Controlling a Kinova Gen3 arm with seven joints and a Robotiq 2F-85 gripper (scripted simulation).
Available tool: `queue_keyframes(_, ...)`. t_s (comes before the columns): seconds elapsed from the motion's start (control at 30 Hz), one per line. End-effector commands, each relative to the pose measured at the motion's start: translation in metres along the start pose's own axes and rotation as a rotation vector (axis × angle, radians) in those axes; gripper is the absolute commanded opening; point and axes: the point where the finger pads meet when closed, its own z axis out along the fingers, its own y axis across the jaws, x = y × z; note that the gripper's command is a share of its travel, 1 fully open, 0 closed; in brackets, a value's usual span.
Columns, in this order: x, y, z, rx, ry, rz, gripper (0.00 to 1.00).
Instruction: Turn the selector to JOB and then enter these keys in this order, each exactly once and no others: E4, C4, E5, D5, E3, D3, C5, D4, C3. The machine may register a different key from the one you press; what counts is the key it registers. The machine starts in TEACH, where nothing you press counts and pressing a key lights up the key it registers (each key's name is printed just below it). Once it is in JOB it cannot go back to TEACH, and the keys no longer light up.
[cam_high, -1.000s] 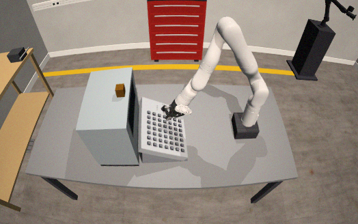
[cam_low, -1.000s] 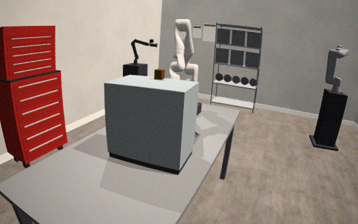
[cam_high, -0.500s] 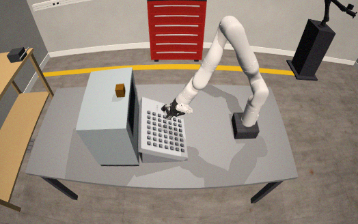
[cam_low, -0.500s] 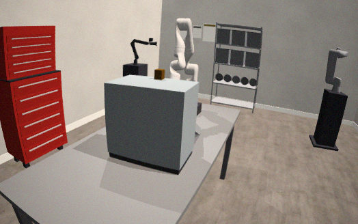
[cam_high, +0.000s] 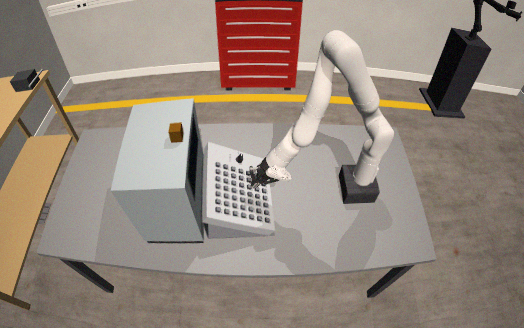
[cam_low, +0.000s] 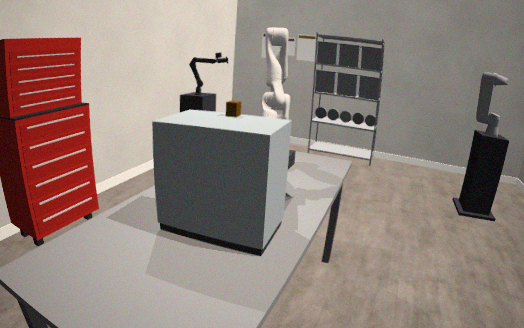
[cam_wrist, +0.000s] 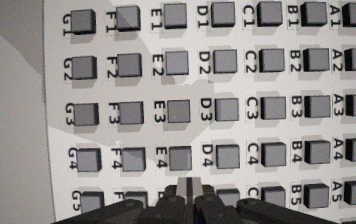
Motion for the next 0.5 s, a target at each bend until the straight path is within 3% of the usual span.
queue_keyframes(0.0,0.014,-0.010,0.001,0.016,0.005,-0.017,0.10)
queue_keyframes(0.47,0.014,-0.003,0.014,0.001,0.004,-0.016,0.10)
